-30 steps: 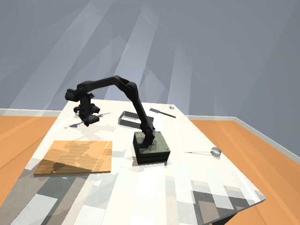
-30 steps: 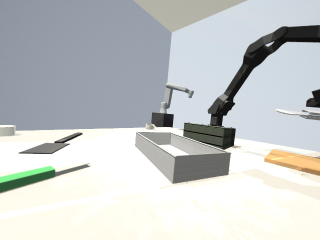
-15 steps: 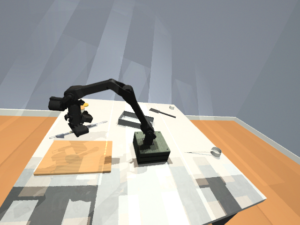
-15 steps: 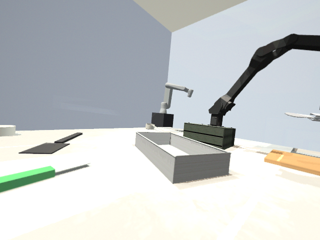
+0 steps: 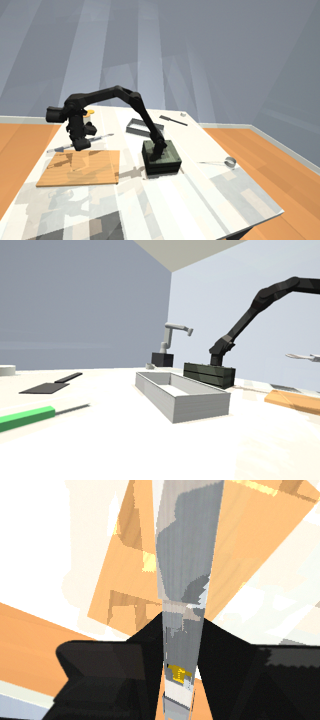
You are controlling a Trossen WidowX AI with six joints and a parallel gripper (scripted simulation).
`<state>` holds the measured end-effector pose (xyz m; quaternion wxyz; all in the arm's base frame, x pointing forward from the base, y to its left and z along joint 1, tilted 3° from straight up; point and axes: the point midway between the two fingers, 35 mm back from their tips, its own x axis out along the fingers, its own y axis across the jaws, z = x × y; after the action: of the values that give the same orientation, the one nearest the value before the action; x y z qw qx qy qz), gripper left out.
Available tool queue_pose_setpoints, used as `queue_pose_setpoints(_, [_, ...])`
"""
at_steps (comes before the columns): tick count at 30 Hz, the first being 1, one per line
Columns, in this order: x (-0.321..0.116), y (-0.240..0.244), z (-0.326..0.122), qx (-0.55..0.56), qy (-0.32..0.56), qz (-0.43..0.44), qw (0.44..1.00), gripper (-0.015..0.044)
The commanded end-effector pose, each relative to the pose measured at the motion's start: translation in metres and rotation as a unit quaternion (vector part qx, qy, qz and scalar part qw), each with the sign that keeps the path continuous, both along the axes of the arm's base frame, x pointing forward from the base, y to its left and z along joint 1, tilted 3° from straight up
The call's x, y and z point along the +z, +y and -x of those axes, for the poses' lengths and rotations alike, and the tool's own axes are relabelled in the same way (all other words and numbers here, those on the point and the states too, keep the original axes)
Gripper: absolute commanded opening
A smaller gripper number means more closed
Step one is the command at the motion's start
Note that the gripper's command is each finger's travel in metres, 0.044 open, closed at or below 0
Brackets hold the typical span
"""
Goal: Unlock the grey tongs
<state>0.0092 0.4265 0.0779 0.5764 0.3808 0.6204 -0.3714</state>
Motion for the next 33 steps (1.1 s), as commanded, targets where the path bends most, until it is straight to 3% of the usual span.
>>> queue_pose_setpoints(1, [0.002,0.001,0.000,-0.007,0.011,-0.016,1.000,-0.0150])
queue_pose_setpoints(33, [0.037,0.000,-0.013,-0.037,0.145,-0.271,0.951,-0.0150])
